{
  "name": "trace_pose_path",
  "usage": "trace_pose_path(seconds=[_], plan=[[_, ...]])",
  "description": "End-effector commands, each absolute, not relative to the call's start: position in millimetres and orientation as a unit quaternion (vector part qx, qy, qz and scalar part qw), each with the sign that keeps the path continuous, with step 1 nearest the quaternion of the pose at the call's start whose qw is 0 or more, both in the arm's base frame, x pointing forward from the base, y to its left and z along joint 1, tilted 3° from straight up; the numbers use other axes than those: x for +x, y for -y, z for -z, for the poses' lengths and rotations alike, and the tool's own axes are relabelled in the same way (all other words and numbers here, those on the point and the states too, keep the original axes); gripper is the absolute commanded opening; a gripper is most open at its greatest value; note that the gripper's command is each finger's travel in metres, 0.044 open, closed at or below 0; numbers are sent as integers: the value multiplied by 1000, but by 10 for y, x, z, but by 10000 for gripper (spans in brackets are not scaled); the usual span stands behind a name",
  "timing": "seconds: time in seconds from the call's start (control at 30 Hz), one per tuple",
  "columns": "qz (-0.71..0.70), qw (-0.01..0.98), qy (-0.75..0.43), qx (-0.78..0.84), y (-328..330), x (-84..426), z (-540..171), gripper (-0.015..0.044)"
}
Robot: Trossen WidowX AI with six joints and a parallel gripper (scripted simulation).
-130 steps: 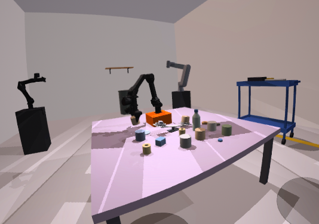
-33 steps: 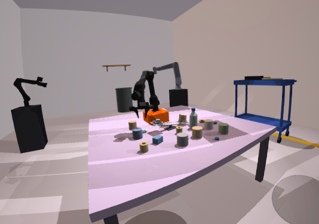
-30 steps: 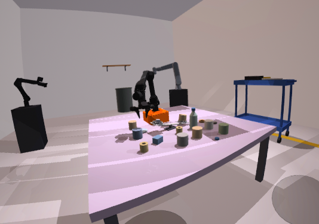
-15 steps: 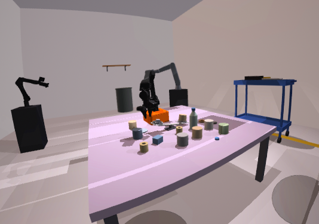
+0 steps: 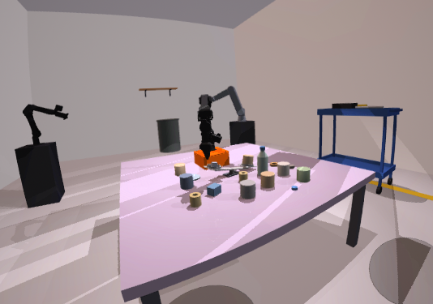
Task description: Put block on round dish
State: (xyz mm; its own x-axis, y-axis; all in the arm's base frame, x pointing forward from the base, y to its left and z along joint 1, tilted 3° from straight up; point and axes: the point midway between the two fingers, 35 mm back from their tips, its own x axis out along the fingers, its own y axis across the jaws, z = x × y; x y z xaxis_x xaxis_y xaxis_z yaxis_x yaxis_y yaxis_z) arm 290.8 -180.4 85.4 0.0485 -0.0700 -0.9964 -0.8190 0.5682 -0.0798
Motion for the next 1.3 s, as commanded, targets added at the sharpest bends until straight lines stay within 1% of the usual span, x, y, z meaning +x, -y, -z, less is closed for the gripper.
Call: trace_pose_path(seconds=[0.0,0.27,1.27], plan=[[-335,606,-604,-394,1729,2972,-871,260],[-410,552,-557,-465,1548,3099,-908,260],[-412,551,-556,-467,1573,3122,-460,260]])
